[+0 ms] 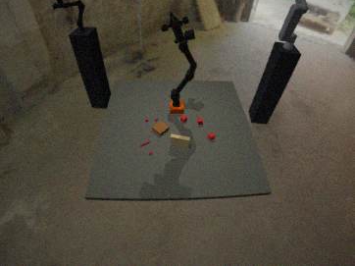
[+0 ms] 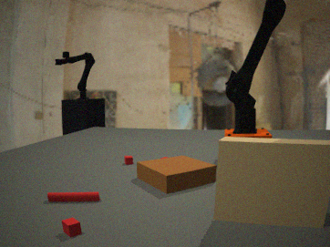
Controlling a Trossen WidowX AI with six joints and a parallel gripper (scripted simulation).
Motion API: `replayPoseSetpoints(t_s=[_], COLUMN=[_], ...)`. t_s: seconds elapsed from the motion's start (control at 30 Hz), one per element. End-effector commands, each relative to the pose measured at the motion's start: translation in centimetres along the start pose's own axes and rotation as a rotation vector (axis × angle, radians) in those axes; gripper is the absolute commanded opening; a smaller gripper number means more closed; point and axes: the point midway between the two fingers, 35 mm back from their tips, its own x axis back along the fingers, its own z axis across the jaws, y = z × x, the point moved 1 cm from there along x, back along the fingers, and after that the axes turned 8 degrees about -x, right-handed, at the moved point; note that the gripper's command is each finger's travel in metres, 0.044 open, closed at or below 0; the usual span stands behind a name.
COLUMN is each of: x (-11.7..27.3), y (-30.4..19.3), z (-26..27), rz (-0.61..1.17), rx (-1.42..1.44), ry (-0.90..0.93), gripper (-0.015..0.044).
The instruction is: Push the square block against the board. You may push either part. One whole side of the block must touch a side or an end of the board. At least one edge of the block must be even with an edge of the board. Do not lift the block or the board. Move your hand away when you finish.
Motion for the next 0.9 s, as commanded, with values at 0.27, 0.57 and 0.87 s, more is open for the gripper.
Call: replayPoseSetpoints(t_s=[0.27, 0.57, 0.87], x=[-1.2, -1.2, -0.7], y=[0.1, -1.1, -3.8], z=[-8.6, -13.6, -19.4], rz=[0.036, 0.076, 0.160], rx=[-0.065, -0.109, -0.114], ry=[-0.216, -0.338, -0.487], gripper=[0.0000, 0.0000, 0.0000])
